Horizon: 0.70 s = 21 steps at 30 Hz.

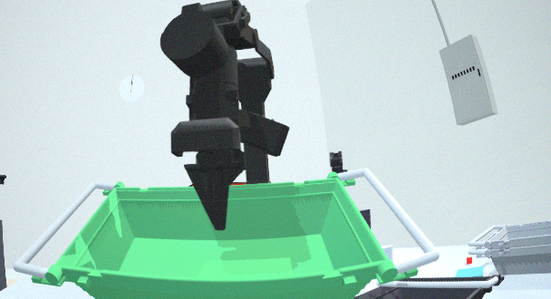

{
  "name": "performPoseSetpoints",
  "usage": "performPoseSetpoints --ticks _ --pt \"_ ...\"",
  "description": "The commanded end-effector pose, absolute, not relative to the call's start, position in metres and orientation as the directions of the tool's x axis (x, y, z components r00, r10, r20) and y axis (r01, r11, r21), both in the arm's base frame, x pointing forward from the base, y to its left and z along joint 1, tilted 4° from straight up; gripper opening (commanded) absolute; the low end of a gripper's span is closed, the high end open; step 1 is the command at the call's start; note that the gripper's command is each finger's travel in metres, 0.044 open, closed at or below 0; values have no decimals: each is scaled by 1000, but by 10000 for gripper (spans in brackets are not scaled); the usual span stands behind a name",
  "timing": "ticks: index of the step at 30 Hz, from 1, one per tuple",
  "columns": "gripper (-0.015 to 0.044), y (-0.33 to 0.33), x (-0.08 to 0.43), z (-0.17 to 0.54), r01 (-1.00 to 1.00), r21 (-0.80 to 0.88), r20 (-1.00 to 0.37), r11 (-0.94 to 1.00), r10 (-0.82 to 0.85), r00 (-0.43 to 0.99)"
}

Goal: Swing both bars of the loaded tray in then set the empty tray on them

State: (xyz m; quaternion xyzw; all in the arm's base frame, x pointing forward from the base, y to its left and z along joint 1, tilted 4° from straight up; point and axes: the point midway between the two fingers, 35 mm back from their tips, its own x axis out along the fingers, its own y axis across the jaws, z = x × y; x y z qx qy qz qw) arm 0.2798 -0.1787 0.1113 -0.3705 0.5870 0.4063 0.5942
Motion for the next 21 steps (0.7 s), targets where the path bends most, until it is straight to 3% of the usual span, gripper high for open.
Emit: performPoseSetpoints --ticks 1,21 --pt "0 -166 289 118 -937 7 -999 350 41 9" --pt "0 -90 319 121 -995 -5 -999 97 53 10"
